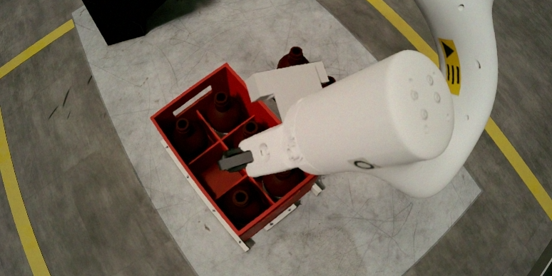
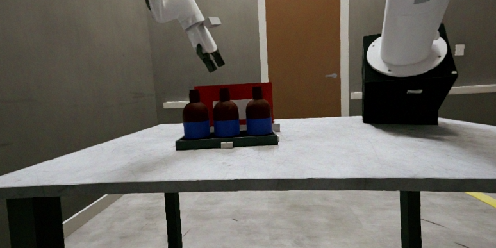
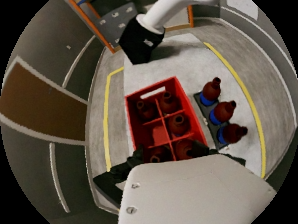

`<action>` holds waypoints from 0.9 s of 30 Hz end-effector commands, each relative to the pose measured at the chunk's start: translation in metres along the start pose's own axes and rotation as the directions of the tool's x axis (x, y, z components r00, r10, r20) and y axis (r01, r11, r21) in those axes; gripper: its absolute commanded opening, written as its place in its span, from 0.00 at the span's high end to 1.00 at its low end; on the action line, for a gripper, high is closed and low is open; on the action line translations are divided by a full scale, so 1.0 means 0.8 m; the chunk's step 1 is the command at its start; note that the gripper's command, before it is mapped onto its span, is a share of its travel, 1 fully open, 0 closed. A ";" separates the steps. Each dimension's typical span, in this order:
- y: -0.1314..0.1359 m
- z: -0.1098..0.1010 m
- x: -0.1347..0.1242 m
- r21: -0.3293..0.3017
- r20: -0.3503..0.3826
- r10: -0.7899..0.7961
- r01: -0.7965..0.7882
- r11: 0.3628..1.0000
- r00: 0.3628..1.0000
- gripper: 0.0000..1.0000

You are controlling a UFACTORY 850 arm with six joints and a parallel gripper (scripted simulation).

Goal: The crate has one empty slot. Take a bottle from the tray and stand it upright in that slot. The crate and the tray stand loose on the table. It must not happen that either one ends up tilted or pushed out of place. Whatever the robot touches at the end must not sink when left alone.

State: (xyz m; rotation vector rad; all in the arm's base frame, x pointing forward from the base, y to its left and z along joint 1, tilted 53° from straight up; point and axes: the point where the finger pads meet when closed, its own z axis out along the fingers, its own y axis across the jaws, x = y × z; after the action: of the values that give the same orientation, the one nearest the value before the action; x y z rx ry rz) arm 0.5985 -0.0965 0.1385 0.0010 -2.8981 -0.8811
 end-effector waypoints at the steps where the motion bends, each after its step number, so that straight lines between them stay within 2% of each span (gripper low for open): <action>1: -0.020 0.013 0.012 -0.109 0.067 0.121 -0.114 0.988 0.990 0.00; 4: -0.027 0.017 0.015 -0.142 0.083 0.163 -0.150 0.978 0.983 0.00; 5: -0.033 0.022 0.019 -0.176 0.096 0.202 -0.183 0.967 0.975 0.00; 8: -0.035 0.023 0.020 -0.190 0.101 0.218 -0.196 0.962 0.971 0.00; 10: -0.047 0.031 0.027 -0.252 0.122 0.292 -0.255 0.933 0.949 0.00; 16: -0.062 0.041 0.035 -0.334 0.142 0.388 -0.325 0.885 0.911 0.00; 19: -0.073 0.049 0.042 -0.396 0.149 0.457 -0.371 0.840 0.877 0.00; 22: -0.078 0.052 0.044 -0.421 0.152 0.487 -0.389 0.819 0.860 0.00; 27: -0.079 0.052 0.045 -0.425 0.152 0.491 -0.392 0.816 0.858 0.00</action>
State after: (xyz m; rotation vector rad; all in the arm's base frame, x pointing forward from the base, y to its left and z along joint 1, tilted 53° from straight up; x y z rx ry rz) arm 0.5578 -0.1257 0.0750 -0.8154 -2.6944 -1.3720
